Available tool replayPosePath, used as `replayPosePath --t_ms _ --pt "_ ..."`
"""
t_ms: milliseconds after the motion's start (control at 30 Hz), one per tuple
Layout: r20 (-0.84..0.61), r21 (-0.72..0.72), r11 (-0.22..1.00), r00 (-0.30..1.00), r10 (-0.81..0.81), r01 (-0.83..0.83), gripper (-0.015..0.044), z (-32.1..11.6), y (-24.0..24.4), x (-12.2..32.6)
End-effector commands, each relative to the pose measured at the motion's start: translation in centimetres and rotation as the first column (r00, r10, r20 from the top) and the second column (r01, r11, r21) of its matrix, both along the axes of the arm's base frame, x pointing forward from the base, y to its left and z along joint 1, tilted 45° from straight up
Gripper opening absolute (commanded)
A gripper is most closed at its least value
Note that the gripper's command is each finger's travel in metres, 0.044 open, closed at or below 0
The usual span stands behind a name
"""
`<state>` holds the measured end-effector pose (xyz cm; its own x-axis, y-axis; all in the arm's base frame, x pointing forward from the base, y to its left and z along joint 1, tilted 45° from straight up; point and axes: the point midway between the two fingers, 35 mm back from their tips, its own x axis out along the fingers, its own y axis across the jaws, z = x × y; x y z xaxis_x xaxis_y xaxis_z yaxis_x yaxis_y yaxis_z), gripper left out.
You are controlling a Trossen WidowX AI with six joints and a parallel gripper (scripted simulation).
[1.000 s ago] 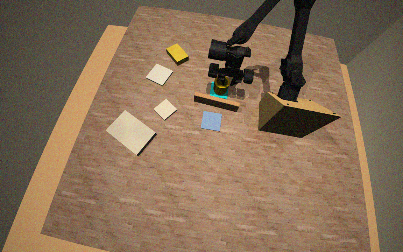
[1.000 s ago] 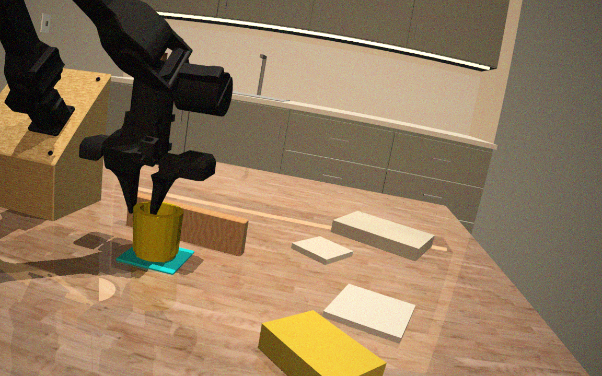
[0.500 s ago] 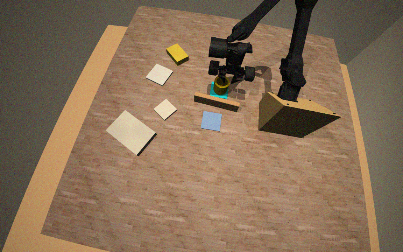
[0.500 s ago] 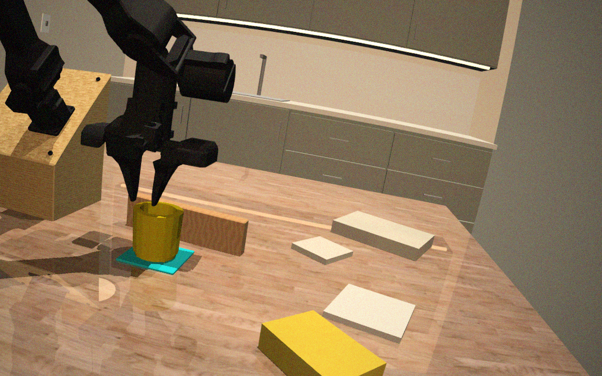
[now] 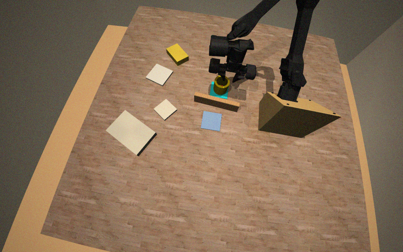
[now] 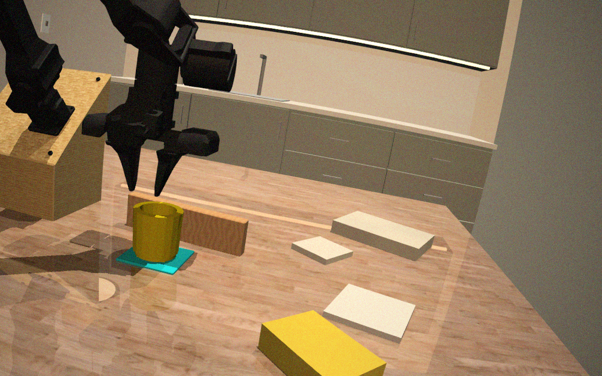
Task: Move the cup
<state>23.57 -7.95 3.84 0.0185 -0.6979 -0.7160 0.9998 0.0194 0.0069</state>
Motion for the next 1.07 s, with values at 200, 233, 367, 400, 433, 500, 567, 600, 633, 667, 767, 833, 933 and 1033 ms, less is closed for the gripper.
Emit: replayPosePath --t_ms 200,233,367,400,433,500,567,600,633,667,767,833,933,1033 --pt "-0.002 0.001 1.0 1.0 0.0 0.0 0.0409 0.1 0.1 0.0" --pt "-0.002 0.001 1.0 1.0 0.0 0.0 0.0435 0.2 0.2 0.0" --pt "-0.001 0.004 1.0 1.0 0.0 0.0 0.044 1.1 1.2 0.1" --pt "-0.001 0.004 1.0 1.0 0.0 0.0 0.044 1.4 1.5 0.1" --pt "-0.001 0.004 1.0 1.0 0.0 0.0 0.044 1.6 1.8 0.1" --pt "0.0 0.005 1.0 1.0 0.0 0.0 0.044 2.2 2.4 0.1" --pt "0.0 0.004 1.0 1.0 0.0 0.0 0.044 2.8 3.0 0.1" --pt "0.0 0.004 1.0 1.0 0.0 0.0 0.044 3.1 3.3 0.1" --pt "0.0 0.003 1.0 1.0 -0.001 0.001 0.044 3.4 3.6 0.1" --pt "0.0 0.002 1.0 1.0 -0.001 0.001 0.044 3.7 3.9 0.1" --pt "0.001 0.0 1.0 1.0 -0.001 0.001 0.044 4.4 4.6 0.1" --pt "0.001 0.0 1.0 1.0 -0.001 0.001 0.044 4.5 4.6 0.1" --pt "0.002 -0.004 1.0 1.0 0.005 -0.005 0.044 4.2 4.3 0.2" --pt "0.002 -0.004 1.0 1.0 0.005 -0.005 0.044 4.2 4.3 0.2"
